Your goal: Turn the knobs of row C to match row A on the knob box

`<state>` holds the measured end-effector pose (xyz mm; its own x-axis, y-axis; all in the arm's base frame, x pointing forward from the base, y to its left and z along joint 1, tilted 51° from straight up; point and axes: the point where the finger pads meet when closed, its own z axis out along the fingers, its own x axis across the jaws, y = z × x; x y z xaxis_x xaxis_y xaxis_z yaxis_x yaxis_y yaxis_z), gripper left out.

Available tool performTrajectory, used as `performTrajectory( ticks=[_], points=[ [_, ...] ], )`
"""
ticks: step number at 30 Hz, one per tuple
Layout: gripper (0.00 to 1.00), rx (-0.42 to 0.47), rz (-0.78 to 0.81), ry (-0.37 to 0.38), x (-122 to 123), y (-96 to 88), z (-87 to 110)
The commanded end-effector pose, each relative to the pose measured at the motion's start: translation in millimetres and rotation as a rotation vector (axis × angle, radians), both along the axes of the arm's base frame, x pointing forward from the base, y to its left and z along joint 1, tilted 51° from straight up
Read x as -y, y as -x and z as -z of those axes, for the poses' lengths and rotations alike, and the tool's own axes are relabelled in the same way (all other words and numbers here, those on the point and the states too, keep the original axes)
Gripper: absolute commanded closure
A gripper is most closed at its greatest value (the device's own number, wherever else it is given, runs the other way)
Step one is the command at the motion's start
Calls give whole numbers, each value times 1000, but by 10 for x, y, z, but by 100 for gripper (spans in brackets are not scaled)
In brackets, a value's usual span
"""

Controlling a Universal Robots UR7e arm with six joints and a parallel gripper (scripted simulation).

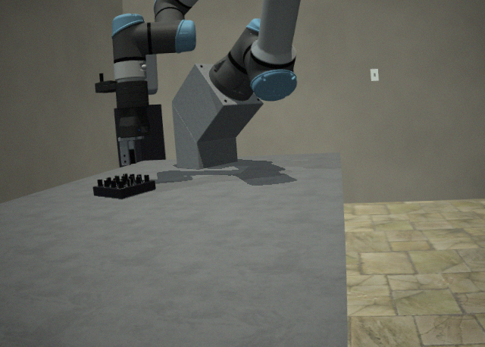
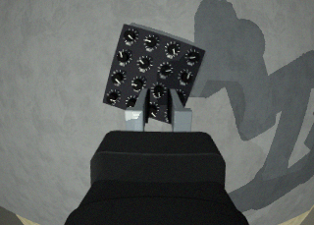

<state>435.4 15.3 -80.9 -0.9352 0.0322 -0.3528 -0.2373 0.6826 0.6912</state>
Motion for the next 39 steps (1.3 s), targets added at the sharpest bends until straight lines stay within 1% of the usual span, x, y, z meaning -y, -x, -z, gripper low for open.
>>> performTrajectory(
  ticks=[1, 2, 3, 8, 14, 16, 31, 33, 39],
  points=[
    [54, 1, 0, 2, 14, -4, -7],
    [54, 1, 1, 2, 15, -5, -7],
    [0, 1, 1, 2, 15, -5, -7],
    [0, 3, 1, 4, 47, -3, -27],
    [0, 4, 1, 5, 153, 27, -115],
    [0, 4, 1, 5, 153, 27, -115],
    [0, 3, 1, 5, 668, 217, -561],
    [0, 3, 1, 5, 668, 217, -561],
    [0, 3, 1, 5, 820, 273, -693]
  ],
)
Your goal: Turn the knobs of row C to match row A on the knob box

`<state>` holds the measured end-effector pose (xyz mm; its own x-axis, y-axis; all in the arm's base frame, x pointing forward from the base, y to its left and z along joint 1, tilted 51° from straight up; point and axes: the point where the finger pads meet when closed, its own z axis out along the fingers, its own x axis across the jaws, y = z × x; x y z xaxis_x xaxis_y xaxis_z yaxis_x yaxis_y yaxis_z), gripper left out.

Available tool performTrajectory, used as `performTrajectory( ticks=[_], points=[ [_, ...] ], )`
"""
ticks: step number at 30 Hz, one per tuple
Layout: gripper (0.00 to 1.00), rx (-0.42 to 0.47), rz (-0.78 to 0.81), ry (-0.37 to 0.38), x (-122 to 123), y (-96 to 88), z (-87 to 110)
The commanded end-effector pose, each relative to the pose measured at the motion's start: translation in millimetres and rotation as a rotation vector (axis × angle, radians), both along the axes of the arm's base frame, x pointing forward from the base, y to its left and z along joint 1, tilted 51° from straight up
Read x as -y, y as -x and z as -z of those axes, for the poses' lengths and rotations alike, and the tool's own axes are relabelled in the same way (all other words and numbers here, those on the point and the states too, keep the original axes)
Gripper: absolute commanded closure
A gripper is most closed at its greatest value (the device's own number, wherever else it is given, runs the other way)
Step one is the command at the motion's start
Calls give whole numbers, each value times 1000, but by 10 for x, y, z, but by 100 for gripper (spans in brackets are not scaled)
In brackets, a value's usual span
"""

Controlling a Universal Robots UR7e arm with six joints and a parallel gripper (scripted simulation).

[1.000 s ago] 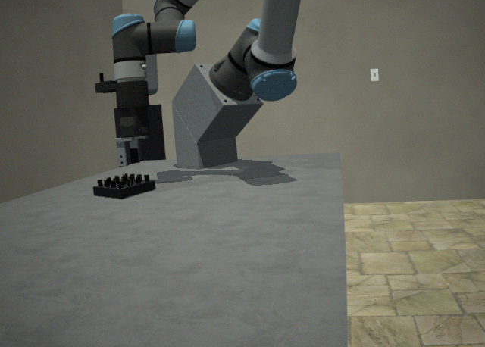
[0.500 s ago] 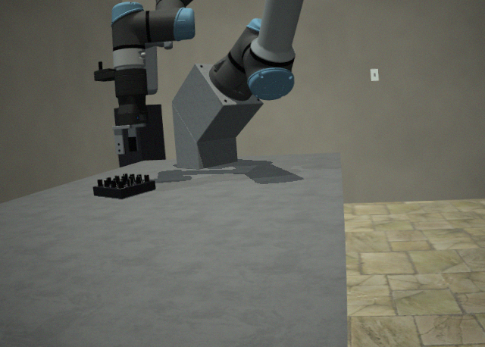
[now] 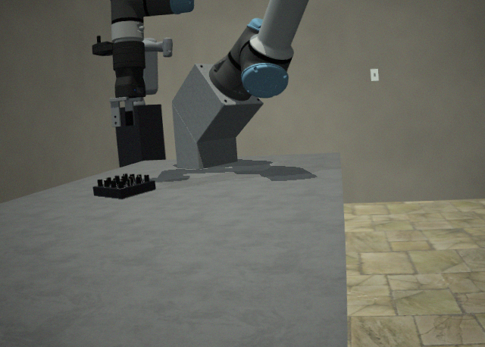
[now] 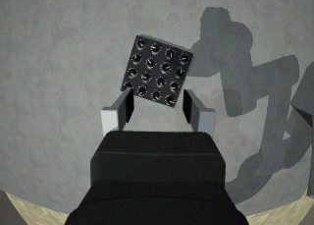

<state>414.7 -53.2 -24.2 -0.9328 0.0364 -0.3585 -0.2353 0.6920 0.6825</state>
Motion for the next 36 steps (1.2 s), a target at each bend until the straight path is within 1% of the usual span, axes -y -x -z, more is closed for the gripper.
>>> performTrajectory(
  ticks=[1, 7, 36],
  points=[
    [0, -3, -7, -6, 150, 72, -139],
    [0, -3, -7, -6, 185, 86, -170],
    [0, -5, -8, -9, 164, 93, -162]
  ],
)
